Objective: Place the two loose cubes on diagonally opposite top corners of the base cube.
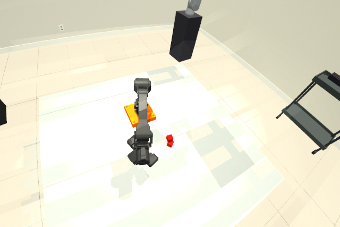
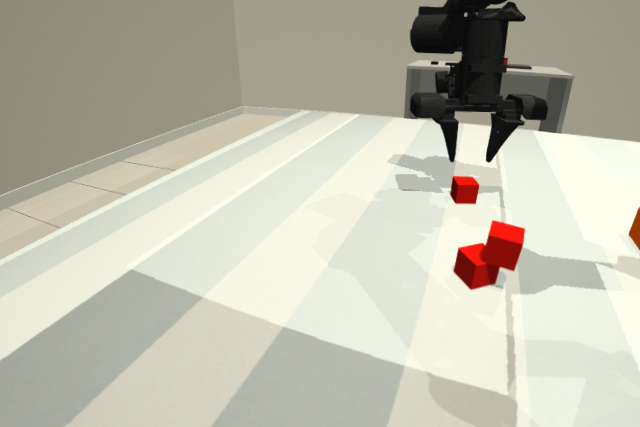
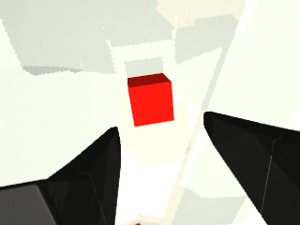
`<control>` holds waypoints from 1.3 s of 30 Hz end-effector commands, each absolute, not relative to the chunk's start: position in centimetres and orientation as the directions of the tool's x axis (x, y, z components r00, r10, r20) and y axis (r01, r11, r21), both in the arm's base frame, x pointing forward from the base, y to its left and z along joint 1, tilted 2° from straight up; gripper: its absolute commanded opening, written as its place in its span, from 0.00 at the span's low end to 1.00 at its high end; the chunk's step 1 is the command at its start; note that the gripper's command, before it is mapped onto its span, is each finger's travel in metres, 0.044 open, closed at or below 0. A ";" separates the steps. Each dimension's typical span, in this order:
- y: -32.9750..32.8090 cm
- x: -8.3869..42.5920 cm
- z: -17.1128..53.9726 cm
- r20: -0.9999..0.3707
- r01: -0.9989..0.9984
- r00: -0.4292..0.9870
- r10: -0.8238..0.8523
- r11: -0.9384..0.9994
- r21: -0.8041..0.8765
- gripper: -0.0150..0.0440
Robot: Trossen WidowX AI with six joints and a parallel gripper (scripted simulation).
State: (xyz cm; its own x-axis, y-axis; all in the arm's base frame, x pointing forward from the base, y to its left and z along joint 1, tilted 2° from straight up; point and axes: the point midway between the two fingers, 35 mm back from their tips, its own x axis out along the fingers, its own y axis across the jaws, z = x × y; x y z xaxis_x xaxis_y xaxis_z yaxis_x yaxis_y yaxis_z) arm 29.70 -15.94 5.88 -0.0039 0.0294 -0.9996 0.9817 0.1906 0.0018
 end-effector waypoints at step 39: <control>-15.9 29.7 0.8 -1.000 0.982 0.004 0.022 0.188 0.008 0.43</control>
State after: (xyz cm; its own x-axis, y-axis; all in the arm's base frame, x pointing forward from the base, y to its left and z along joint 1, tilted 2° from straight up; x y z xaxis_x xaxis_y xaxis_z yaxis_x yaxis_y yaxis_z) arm 29.82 -15.89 0.91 0.0073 0.0231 -0.9997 0.9817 0.1902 0.0116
